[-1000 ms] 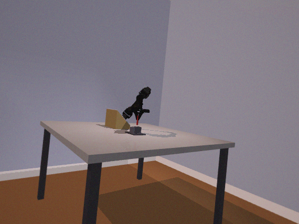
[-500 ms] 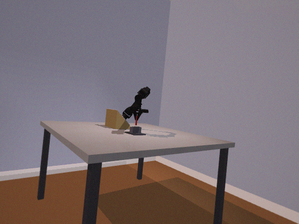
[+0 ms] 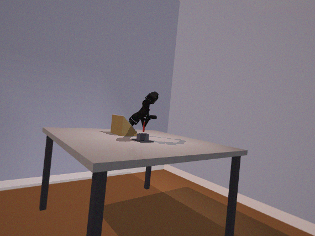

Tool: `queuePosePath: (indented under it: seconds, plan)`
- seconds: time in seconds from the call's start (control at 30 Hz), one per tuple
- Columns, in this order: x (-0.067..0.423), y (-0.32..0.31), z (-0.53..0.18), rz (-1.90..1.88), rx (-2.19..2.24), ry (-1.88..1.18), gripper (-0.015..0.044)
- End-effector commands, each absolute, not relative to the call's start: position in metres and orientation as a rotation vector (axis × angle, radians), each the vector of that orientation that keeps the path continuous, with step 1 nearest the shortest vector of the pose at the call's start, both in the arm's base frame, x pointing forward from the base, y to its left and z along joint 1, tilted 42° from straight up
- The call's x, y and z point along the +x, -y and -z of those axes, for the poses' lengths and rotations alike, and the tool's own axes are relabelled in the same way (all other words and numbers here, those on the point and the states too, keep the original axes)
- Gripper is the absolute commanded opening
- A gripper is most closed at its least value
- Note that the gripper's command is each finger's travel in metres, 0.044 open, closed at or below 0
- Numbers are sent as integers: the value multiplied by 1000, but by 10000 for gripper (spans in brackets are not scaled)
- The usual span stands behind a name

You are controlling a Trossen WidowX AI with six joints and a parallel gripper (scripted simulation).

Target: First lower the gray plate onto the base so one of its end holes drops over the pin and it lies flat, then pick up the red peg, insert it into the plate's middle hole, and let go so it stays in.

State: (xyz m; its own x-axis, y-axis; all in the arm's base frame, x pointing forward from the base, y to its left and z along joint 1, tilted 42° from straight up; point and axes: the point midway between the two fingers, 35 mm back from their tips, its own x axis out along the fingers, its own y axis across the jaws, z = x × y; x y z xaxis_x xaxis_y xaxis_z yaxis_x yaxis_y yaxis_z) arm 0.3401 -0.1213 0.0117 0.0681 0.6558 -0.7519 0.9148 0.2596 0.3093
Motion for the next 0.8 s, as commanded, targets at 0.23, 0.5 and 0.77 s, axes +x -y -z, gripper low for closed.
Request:
queuePosePath:
  seconds: [0.23,0.5,0.77]
  plan:
    - [340,121,-12,378,1470,-1661,0]
    - [340,121,-12,374,1469,-1660,0]
    - [341,119,-9,374,1470,-1660,0]
